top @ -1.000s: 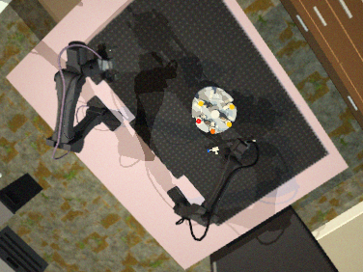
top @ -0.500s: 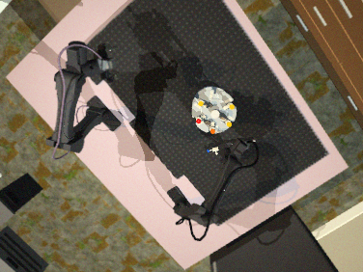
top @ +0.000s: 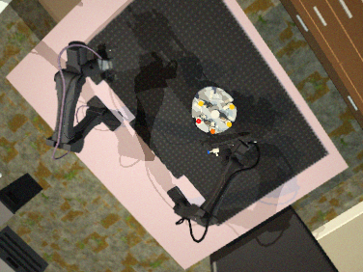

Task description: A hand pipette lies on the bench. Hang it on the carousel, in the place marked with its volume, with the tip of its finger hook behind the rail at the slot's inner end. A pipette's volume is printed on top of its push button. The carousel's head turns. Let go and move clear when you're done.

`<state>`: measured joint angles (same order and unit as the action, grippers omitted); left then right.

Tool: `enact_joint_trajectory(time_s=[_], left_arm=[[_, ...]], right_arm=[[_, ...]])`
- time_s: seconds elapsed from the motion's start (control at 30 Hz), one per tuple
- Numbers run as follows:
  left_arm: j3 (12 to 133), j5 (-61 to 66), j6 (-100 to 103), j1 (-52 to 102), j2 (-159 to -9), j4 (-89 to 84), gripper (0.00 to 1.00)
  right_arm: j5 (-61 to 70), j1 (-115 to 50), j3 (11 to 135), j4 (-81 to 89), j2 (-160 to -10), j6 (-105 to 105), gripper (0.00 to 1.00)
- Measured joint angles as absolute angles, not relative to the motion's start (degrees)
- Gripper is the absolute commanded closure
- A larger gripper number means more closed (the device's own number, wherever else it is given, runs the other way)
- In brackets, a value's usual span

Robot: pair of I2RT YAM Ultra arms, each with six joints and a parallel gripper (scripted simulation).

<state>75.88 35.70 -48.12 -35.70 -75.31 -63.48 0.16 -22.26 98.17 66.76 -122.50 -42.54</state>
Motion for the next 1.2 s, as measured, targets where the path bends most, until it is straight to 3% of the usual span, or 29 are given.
enact_joint_trajectory(time_s=[1.2], left_arm=[[75.9, 35.7, -48.1, -35.7, -75.3, -63.5, 0.0]], right_arm=[[0.2, -22.0, 107.2, 77.6, -121.1, -45.1, 0.88]])
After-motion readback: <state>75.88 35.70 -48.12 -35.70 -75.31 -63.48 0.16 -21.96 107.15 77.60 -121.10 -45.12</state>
